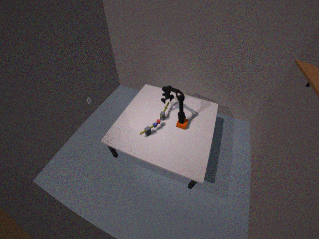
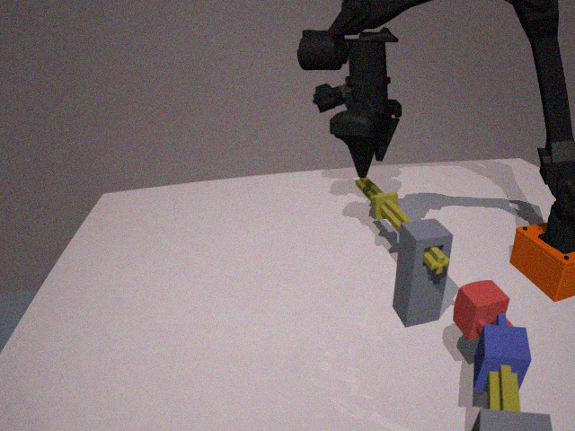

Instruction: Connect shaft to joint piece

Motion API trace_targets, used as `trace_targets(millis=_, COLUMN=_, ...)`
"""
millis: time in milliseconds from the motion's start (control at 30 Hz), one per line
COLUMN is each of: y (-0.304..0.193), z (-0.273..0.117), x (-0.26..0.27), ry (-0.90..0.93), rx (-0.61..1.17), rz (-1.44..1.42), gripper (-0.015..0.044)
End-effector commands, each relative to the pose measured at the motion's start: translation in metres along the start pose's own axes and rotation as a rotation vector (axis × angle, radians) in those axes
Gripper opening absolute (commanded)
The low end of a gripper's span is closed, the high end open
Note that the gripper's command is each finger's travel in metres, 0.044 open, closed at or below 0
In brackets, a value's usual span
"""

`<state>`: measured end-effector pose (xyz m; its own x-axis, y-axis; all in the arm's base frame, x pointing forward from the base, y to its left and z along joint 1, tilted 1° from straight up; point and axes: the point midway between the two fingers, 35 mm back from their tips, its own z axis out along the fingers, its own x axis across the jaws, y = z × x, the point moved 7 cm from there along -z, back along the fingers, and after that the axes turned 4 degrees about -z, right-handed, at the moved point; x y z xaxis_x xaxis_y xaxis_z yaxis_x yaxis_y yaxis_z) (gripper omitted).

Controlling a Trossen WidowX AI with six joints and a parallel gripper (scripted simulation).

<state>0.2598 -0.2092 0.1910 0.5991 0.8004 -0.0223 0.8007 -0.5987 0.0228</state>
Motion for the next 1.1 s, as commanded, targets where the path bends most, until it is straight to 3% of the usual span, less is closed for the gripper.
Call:
trace_targets(millis=0, y=0.000, z=0.010, x=0.000, ry=-0.007, rx=0.013, rz=0.154, gripper=0.0440)
trace_targets(millis=733, y=0.000, z=0.044, x=-0.001, ry=-0.030, rx=0.022, rz=0.908, gripper=0.0440)
trace_targets(millis=1067, y=0.000, z=0.047, x=-0.001, ry=-0.031, rx=0.023, rz=0.930, gripper=0.0440)
